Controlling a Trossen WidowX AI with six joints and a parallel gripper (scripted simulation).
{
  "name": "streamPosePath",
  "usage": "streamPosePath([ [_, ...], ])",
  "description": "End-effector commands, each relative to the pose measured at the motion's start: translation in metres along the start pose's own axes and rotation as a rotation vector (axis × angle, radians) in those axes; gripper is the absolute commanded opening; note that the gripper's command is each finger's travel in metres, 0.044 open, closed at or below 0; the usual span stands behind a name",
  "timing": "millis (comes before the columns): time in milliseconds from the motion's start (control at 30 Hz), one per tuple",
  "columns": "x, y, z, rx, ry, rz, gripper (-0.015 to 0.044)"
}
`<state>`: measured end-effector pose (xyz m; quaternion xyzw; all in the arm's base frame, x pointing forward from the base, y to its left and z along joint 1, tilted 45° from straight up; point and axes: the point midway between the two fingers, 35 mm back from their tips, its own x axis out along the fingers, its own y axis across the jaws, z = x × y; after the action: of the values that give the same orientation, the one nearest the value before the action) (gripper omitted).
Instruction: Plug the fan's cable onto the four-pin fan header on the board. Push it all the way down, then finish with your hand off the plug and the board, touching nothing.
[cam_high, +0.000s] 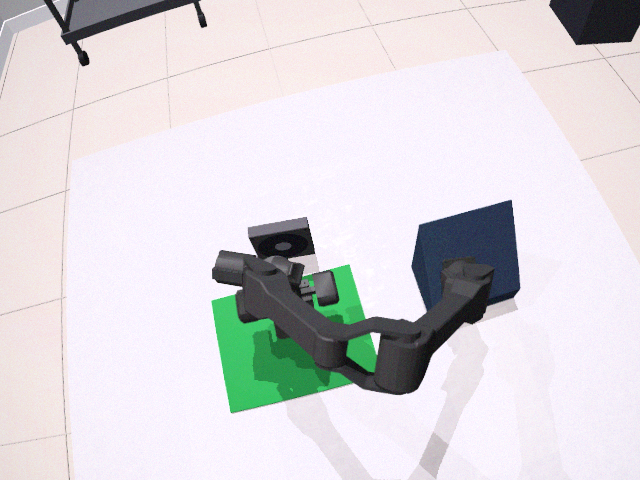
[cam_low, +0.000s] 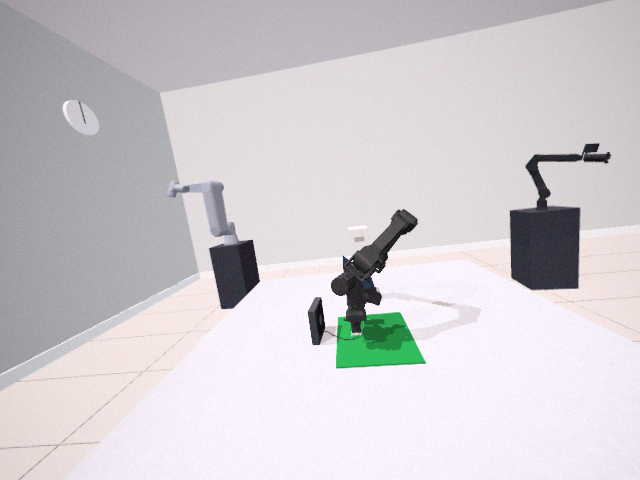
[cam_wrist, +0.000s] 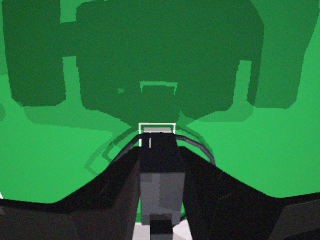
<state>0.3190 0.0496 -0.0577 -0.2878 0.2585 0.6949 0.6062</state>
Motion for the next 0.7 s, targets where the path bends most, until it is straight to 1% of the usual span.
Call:
streamPosePath([
  [0, 0.004, 0.000, 0.001, 0.003, -0.004, 0.000, 0.0000],
  [33, 0.005, 0.000, 0.001, 0.003, -0.004, 0.000, 0.0000],
  [367, 0.001, 0.000, 0.000, 0.000, 0.000, 0.000, 0.0260],
  [467, -0.002, 0.000, 0.000, 0.000, 0.000, 0.000, 0.0260],
  [600, -0.051, 0.000, -0.001, 0.003, -0.001, 0.000, 0.0260],
  [667, -0.054, 0.000, -0.001, 0.003, -0.001, 0.000, 0.0260],
])
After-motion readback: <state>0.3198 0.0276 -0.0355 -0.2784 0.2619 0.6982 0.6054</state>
